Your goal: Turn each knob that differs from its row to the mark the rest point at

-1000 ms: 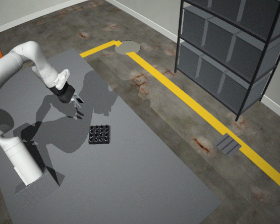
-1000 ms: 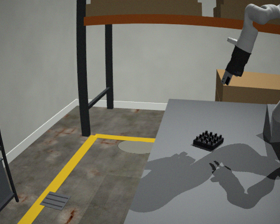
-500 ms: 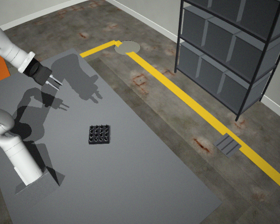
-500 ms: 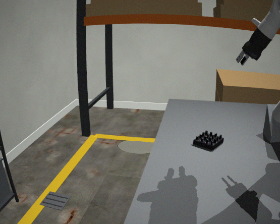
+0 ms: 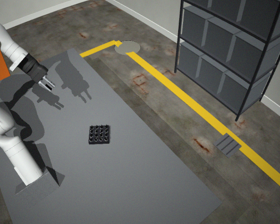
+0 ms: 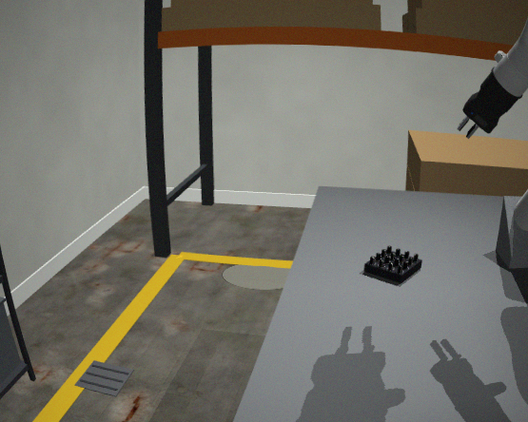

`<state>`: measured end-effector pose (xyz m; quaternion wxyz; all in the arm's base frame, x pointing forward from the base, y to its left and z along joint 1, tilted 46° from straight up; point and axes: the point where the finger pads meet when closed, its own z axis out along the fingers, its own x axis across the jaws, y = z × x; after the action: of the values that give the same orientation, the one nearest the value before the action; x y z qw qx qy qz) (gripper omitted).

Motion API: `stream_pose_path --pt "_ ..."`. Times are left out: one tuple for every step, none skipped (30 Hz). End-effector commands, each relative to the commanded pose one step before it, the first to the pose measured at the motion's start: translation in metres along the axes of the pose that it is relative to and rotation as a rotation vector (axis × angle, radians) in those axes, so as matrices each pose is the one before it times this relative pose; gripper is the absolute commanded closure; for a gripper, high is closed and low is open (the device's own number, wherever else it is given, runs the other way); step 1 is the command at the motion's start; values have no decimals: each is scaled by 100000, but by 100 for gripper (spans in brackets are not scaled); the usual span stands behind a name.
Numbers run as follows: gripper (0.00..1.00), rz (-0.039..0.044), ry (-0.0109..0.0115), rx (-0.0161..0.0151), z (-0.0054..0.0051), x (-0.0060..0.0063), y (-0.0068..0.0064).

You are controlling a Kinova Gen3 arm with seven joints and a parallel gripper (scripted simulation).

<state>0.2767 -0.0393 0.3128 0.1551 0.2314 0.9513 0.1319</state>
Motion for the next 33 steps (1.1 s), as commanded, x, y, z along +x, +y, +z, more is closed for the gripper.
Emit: stream_pose_path --pt "54 5957 3221 8990 1766 581 951" --pt "54 4209 1720 1583 730 251 329" --pt "54 4298 1811 1530 786 242 305" --pt "54 4383 1897 1475 835 229 282" --pt "54 4462 1977 1419 877 215 260" --pt "54 4535 2052 1362 912 199 240" --pt "54 4600 2122 1304 940 181 220" --pt "54 4658 2185 1246 962 162 203" --pt "54 4706 2242 1188 977 142 188" --pt "54 4745 2294 1130 986 122 175" --pt "54 3735 1827 844 774 80 130" --pt "54 2669 1317 580 551 48 90" --pt "54 0 0 0 0 0 0" --pt "54 0 0 0 0 0 0" --pt "54 4798 2390 997 983 75 154" --pt "54 4803 2421 942 972 56 149" --pt "54 2013 1023 379 403 16 62" --pt "54 1782 910 328 355 12 55" --pt "54 2174 1115 391 430 12 66" --pt "54 2205 1137 387 433 8 67" --pt "54 2709 1404 462 526 7 83" --pt "54 2819 1470 465 541 2 86" --pt "54 3435 1805 548 650 -3 106" --pt "54 3800 2013 582 707 -10 120" --pt "54 4168 2227 611 760 -18 135" --pt "54 4560 2461 638 812 -27 153" --pt "54 4509 2459 603 781 -34 158" --pt "54 4019 2213 515 678 -35 147" --pt "54 4049 2250 500 665 -38 155" --pt "54 0 0 0 0 0 0" --pt "54 0 0 0 0 0 0" --pt "54 4249 2384 506 678 -42 171" --pt "54 4141 2346 477 640 -42 175"
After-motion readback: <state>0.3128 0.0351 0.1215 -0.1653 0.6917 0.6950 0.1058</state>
